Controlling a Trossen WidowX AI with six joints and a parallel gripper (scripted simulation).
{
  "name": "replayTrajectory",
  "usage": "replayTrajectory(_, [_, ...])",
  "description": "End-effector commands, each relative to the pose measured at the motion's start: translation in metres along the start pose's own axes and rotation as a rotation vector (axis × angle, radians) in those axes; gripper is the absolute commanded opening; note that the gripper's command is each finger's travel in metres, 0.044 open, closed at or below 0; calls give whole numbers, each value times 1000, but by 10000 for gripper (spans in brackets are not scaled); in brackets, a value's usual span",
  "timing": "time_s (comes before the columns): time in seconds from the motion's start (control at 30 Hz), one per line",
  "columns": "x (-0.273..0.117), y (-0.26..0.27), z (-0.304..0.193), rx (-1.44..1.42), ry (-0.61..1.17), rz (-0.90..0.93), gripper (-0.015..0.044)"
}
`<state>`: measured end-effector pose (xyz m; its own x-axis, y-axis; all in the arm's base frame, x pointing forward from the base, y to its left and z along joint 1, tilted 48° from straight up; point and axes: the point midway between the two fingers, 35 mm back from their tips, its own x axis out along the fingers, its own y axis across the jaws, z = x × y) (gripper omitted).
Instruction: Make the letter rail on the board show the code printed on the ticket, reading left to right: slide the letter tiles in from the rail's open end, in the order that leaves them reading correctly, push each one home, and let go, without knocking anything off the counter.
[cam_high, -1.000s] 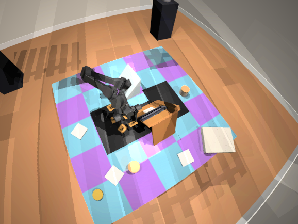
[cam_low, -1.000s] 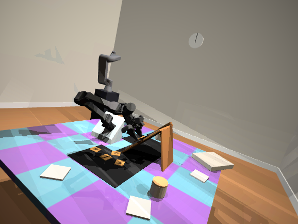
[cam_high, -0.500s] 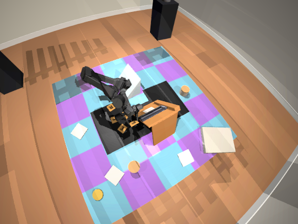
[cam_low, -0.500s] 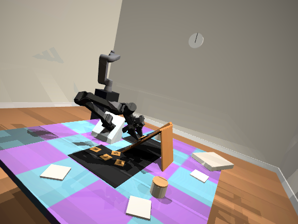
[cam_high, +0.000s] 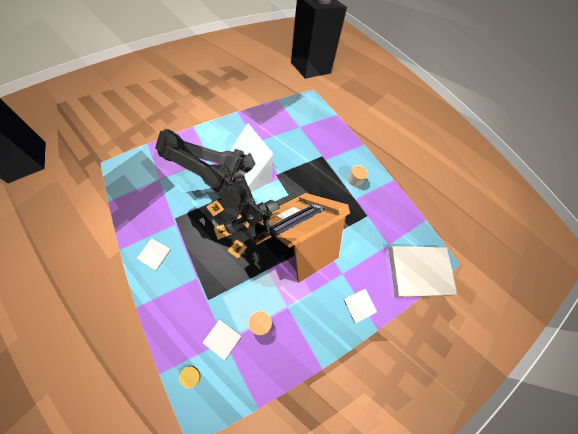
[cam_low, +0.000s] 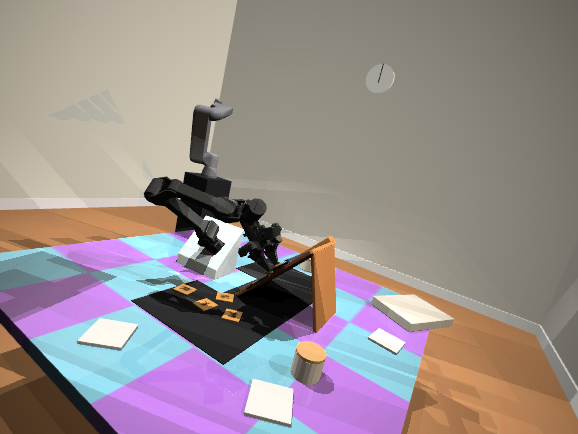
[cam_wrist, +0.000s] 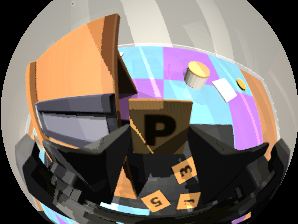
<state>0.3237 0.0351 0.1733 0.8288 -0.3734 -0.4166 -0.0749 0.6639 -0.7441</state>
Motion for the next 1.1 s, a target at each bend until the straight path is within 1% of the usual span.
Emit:
replayTrajectory(0.0, [1, 3, -2, 2, 5, -2, 0])
replayTrajectory(1.07, [1, 19, -2, 2, 6, -2, 0])
